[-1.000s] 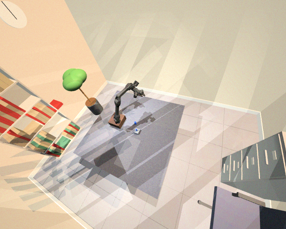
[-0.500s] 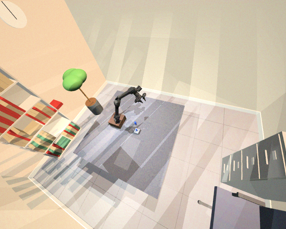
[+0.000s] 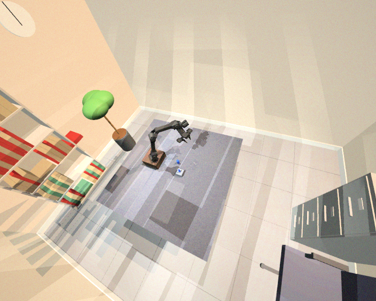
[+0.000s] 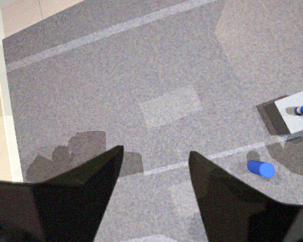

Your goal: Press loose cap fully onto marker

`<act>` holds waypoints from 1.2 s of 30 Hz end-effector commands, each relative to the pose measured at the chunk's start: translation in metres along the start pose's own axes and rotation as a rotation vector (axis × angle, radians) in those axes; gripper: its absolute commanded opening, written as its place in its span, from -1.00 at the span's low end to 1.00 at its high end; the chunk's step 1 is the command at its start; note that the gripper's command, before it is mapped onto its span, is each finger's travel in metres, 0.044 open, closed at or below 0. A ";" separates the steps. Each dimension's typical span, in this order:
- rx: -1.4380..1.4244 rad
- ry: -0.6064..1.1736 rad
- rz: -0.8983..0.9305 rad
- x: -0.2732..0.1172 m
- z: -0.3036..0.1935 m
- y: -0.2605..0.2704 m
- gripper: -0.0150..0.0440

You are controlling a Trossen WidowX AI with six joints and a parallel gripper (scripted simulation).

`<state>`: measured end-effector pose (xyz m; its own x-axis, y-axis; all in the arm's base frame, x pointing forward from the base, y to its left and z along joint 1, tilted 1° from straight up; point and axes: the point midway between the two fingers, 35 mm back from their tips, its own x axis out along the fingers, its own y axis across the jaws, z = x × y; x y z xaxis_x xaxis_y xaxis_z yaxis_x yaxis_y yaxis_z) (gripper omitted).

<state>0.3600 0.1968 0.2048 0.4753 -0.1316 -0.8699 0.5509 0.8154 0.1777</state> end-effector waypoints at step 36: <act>-2.134 0.440 0.422 0.091 -0.058 -0.207 0.31</act>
<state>0.2952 0.0779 0.0971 0.1293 -0.0824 -0.9882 -0.8007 0.5792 -0.1531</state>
